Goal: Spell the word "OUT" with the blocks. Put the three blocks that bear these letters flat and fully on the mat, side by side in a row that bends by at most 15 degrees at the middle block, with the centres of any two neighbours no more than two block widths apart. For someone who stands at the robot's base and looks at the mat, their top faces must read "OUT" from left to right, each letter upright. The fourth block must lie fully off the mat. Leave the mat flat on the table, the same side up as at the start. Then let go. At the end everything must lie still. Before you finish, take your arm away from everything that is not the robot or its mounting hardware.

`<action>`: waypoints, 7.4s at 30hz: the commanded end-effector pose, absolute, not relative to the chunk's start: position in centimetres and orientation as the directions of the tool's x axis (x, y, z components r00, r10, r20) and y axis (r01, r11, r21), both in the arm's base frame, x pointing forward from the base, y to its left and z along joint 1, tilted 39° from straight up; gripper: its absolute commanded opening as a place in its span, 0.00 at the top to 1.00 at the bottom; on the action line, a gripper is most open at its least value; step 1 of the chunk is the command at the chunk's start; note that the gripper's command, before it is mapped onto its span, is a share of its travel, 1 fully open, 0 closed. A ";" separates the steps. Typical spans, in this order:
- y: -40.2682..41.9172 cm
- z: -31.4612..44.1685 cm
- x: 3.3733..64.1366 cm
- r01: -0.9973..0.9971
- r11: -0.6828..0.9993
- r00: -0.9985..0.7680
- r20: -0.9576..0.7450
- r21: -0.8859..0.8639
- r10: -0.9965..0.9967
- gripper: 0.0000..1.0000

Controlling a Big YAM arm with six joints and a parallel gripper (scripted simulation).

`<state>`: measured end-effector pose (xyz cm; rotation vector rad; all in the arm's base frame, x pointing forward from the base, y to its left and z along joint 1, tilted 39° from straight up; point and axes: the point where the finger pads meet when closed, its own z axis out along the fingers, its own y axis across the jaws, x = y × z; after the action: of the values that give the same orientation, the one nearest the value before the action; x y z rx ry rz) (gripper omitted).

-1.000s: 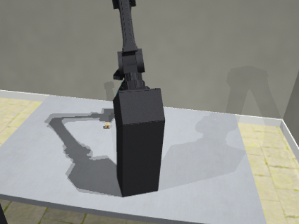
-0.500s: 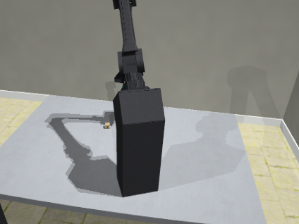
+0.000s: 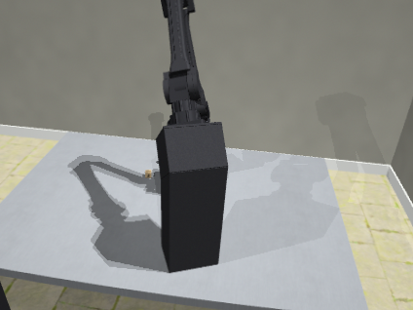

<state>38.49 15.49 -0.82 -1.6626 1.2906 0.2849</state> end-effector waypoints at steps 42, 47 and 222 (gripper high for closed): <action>16.0 0.0 39.3 -0.804 0.019 0.466 -0.649 -0.594 -0.602 0.00; 16.0 0.0 39.3 -0.804 0.019 0.466 -0.649 -0.594 -0.602 0.00; 10.3 -3.2 45.3 0.400 0.713 -0.711 -0.295 0.576 0.638 0.42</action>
<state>45.31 9.71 -3.84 0.7914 2.4601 0.6465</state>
